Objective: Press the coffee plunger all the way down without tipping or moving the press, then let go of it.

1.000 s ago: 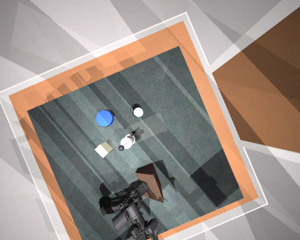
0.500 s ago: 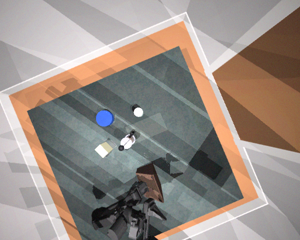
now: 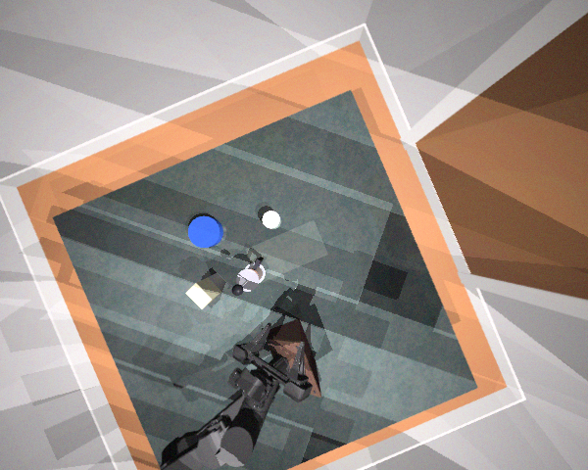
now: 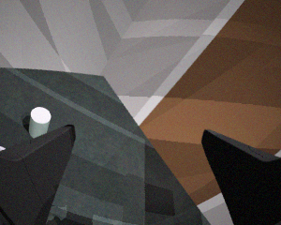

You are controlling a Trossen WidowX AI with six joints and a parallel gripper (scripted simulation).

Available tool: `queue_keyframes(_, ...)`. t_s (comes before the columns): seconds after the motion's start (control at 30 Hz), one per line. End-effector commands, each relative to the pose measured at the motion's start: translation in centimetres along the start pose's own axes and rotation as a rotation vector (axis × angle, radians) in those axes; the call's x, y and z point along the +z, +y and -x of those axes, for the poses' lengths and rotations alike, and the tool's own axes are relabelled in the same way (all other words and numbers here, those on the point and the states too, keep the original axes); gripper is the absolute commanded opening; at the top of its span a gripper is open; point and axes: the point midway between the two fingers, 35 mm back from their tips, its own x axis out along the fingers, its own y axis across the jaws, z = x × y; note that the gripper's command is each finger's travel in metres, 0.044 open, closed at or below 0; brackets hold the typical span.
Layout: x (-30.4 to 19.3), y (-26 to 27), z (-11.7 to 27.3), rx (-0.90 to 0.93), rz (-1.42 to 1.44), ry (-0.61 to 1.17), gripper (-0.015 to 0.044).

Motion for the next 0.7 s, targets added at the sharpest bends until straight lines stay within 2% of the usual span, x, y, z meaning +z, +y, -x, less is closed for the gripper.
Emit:
queue_keyframes(0.0, 2.7, 7.3, -1.1, 0.532, -0.116, 0.052, 0.0440)
queue_keyframes(0.07, 3.9, 9.5, -0.8, 0.707, -0.178, 0.061, 0.0440)
queue_keyframes(0.13, 4.5, 10.3, -0.6, 0.771, -0.202, 0.062, 0.0440)
queue_keyframes(0.47, -0.1, 13.1, -2.0, 0.773, -0.201, 0.061, 0.0440)
queue_keyframes(0.67, -0.4, 13.5, -2.1, 0.778, -0.198, 0.060, 0.0440)
